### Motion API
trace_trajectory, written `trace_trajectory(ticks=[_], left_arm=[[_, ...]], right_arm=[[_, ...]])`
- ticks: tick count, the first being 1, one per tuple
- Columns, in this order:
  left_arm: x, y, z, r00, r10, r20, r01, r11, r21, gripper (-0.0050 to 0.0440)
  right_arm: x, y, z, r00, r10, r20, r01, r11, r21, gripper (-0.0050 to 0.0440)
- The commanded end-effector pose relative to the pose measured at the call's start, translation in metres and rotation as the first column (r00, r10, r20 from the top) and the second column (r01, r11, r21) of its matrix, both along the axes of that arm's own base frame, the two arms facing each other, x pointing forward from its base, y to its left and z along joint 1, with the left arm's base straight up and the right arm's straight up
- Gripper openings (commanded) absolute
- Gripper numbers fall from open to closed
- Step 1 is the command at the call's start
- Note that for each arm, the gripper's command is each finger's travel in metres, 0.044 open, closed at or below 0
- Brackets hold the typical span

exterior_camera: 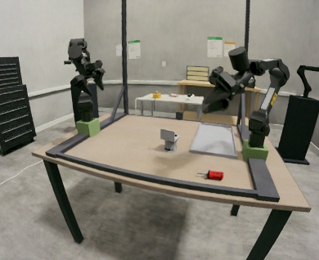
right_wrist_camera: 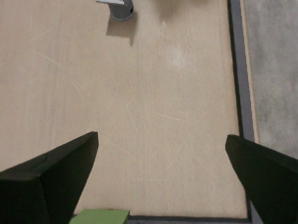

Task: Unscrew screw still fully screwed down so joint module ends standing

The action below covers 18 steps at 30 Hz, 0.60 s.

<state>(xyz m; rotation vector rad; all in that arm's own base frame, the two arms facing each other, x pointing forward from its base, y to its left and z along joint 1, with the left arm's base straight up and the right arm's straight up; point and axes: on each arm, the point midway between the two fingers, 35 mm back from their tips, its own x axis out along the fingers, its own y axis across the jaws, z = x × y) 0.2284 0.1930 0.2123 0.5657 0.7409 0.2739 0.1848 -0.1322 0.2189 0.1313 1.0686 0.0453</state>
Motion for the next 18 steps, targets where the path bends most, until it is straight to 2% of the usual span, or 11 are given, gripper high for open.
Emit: trace_trajectory(ticks=[1,17,18], left_arm=[[0.0006,0.0005,0.009,1.0,0.0,0.018,0.0,1.0,0.017,0.04],[0.0006,0.0005,0.009,1.0,0.0,0.018,0.0,1.0,0.017,0.04],[-0.0013,0.0017,0.0083,0.999,0.025,0.039,-0.025,1.0,0.008,0.04]], right_arm=[[0.0006,-0.0003,0.0056,1.0,0.002,0.016,-0.002,1.0,-0.018,0.04],[0.0006,-0.0003,0.0056,1.0,0.002,0.016,-0.002,1.0,-0.018,0.04],[-0.0001,-0.0028,0.0034,1.0,-0.019,0.02,0.019,0.999,-0.032,0.04]])
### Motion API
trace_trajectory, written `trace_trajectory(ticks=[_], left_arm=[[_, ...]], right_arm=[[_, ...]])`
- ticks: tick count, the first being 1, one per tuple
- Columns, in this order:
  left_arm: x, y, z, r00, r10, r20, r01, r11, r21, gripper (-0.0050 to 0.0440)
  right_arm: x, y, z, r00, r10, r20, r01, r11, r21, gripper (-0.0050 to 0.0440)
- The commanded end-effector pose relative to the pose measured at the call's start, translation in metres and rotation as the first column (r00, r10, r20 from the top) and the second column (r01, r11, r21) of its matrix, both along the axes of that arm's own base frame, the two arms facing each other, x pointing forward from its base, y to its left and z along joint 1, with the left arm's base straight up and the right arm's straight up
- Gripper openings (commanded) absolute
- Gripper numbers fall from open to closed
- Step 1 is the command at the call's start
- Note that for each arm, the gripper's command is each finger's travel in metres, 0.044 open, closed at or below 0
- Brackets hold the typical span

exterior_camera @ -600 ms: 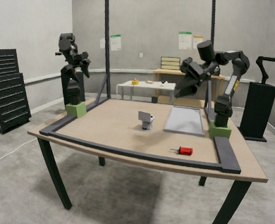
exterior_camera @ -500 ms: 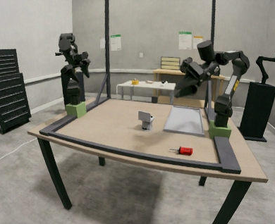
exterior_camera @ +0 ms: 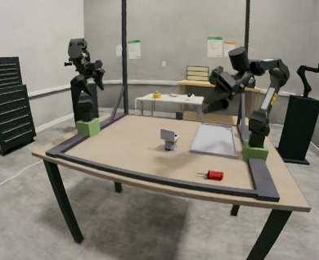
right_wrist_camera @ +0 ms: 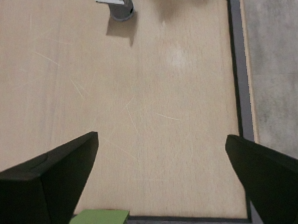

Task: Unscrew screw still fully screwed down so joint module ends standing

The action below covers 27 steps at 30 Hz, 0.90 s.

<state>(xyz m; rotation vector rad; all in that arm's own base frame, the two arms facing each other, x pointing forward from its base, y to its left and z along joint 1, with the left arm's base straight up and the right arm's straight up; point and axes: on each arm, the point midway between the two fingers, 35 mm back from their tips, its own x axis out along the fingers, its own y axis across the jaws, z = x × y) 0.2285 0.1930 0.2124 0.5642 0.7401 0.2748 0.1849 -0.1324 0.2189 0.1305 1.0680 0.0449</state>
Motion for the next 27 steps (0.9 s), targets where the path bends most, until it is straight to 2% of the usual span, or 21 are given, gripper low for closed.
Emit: trace_trajectory(ticks=[1,11,16,27], left_arm=[[-0.001,0.004,0.011,0.997,0.043,0.06,-0.043,0.999,0.005,0.04],[0.002,0.018,0.038,0.936,0.21,0.282,-0.201,0.978,-0.059,0.04],[0.002,0.018,0.038,0.936,0.21,0.282,-0.201,0.978,-0.059,0.04],[-0.002,0.029,0.072,0.776,0.352,0.524,-0.3,0.936,-0.186,0.04]], right_arm=[[0.001,-0.006,0.003,0.999,-0.034,0.028,0.035,0.998,-0.046,0.04],[0.014,-0.038,0.002,0.979,-0.158,0.131,0.18,0.965,-0.188,0.04],[0.014,-0.038,0.002,0.979,-0.158,0.131,0.18,0.965,-0.188,0.04],[0.023,-0.07,0.013,0.912,-0.28,0.299,0.366,0.885,-0.288,0.04]])
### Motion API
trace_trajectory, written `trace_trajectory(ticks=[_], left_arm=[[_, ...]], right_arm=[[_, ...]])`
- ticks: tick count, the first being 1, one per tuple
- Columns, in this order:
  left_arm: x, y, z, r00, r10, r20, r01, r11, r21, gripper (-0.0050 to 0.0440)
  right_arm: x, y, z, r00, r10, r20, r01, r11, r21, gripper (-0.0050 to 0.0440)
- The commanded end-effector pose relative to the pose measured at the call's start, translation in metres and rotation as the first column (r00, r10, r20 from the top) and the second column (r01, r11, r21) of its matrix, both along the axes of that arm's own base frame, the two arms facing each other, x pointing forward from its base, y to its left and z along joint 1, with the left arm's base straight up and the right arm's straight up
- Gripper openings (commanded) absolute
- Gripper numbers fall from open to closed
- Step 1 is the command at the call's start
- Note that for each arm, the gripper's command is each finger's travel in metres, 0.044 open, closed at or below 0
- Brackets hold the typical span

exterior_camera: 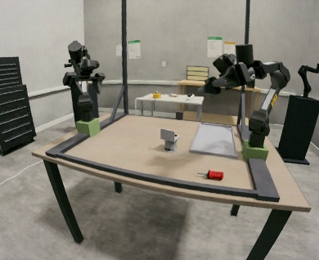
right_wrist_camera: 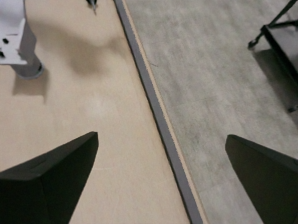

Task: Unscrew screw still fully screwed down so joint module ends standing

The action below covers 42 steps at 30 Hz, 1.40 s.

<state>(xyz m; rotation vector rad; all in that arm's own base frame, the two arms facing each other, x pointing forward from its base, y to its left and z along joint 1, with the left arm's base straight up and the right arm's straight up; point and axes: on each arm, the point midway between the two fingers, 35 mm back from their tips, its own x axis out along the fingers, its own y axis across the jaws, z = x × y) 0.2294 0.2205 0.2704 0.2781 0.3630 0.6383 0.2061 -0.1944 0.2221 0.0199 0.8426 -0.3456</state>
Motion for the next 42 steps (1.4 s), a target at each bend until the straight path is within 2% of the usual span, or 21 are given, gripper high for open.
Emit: trace_trajectory(ticks=[1,6,12,18,23,24,35,40,41,42], left_arm=[[-0.003,0.003,0.017,0.99,0.06,0.126,-0.059,0.998,-0.01,0.04],[-0.003,0.003,0.017,0.99,0.06,0.124,-0.059,0.998,-0.012,0.04],[-0.01,0.006,0.037,0.947,0.116,0.299,-0.104,0.993,-0.054,0.04],[-0.014,0.007,0.056,0.873,0.162,0.46,-0.128,0.986,-0.105,0.04],[-0.014,0.008,0.055,0.875,0.164,0.456,-0.129,0.986,-0.107,0.04],[-0.014,0.008,0.06,0.873,0.159,0.461,-0.128,0.987,-0.098,0.04],[-0.014,0.008,0.06,0.873,0.159,0.461,-0.128,0.987,-0.098,0.04],[-0.014,0.008,0.06,0.873,0.159,0.461,-0.128,0.987,-0.098,0.04],[-0.015,0.009,0.054,0.864,0.177,0.472,-0.13,0.983,-0.131,0.0215],[-0.016,0.011,0.055,0.852,0.19,0.487,-0.131,0.98,-0.153,0.0215]], right_arm=[[0.003,-0.011,0.011,0.995,-0.063,0.072,0.069,0.995,-0.077,0.04],[0.003,-0.011,0.011,0.995,-0.063,0.072,0.069,0.995,-0.077,0.04],[0.003,-0.025,0.024,0.974,-0.141,0.179,0.167,0.976,-0.137,0.04],[0.006,-0.037,0.036,0.936,-0.199,0.289,0.259,0.948,-0.184,0.04],[0.006,-0.037,0.036,0.936,-0.199,0.289,0.259,0.948,-0.184,0.04],[0.005,-0.039,0.039,0.927,-0.21,0.31,0.276,0.942,-0.189,0.04],[0.0,-0.052,0.069,0.8,-0.27,0.536,0.438,0.873,-0.214,0.04],[0.0,-0.052,0.069,0.8,-0.27,0.536,0.438,0.873,-0.214,0.04],[-0.002,-0.053,0.072,0.784,-0.274,0.557,0.453,0.866,-0.212,0.04],[-0.004,-0.054,0.075,0.768,-0.276,0.578,0.467,0.859,-0.21,0.04]])
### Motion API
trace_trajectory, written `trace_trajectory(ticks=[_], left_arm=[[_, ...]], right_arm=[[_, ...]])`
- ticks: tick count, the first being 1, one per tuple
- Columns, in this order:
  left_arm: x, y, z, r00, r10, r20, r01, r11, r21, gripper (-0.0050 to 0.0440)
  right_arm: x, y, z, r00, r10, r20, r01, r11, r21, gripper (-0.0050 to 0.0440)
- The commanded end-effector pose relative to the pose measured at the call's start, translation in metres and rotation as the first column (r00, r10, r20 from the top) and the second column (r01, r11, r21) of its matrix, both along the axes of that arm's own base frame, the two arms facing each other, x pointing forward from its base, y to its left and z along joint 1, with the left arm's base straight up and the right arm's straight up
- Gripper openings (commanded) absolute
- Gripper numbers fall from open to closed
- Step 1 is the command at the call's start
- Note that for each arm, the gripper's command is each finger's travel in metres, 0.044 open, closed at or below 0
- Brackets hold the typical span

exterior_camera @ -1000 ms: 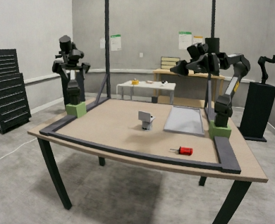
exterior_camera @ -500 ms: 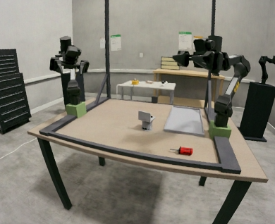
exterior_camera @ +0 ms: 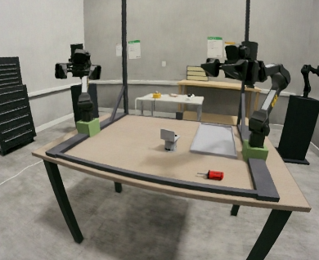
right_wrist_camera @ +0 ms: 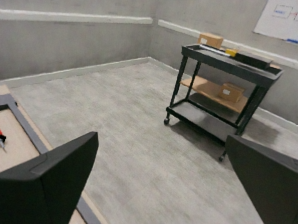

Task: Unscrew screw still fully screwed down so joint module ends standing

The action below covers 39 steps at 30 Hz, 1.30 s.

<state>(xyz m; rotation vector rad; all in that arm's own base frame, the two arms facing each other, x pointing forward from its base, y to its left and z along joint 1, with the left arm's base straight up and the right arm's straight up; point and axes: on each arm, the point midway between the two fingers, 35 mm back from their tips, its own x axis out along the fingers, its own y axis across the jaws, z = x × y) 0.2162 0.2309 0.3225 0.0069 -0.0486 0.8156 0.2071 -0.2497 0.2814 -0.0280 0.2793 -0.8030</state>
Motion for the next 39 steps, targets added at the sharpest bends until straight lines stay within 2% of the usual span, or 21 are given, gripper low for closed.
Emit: trace_trajectory(ticks=[1,10,15,27,32,39], left_arm=[[-0.004,0.001,0.003,0.998,0.013,0.069,-0.009,0.999,-0.047,0.0215],[-0.009,0.006,0.012,0.962,0.042,0.269,0.015,0.978,-0.209,0.0215],[-0.009,0.005,0.009,0.964,0.04,0.262,0.017,0.977,-0.211,0.0215],[-0.018,0.012,0.013,0.855,0.135,0.5,0.098,0.905,-0.413,0.0215],[-0.017,0.012,0.009,0.859,0.137,0.493,0.095,0.904,-0.416,0.0215],[-0.023,0.016,0.011,0.765,0.213,0.608,0.169,0.845,-0.508,0.0215]], right_arm=[[-0.006,0.001,0.018,0.996,-0.03,0.089,0.035,0.998,-0.051,0.04],[-0.017,0.001,0.045,0.95,-0.084,0.302,0.126,0.984,-0.122,0.04],[-0.017,0.001,0.045,0.95,-0.084,0.302,0.126,0.984,-0.122,0.04],[0.057,0.077,0.054,0.921,0.24,0.308,-0.207,0.969,-0.135,0.04],[0.057,0.077,0.054,0.921,0.24,0.308,-0.207,0.969,-0.135,0.04],[0.079,0.135,0.049,0.858,0.415,0.304,-0.394,0.91,-0.131,0.04]])
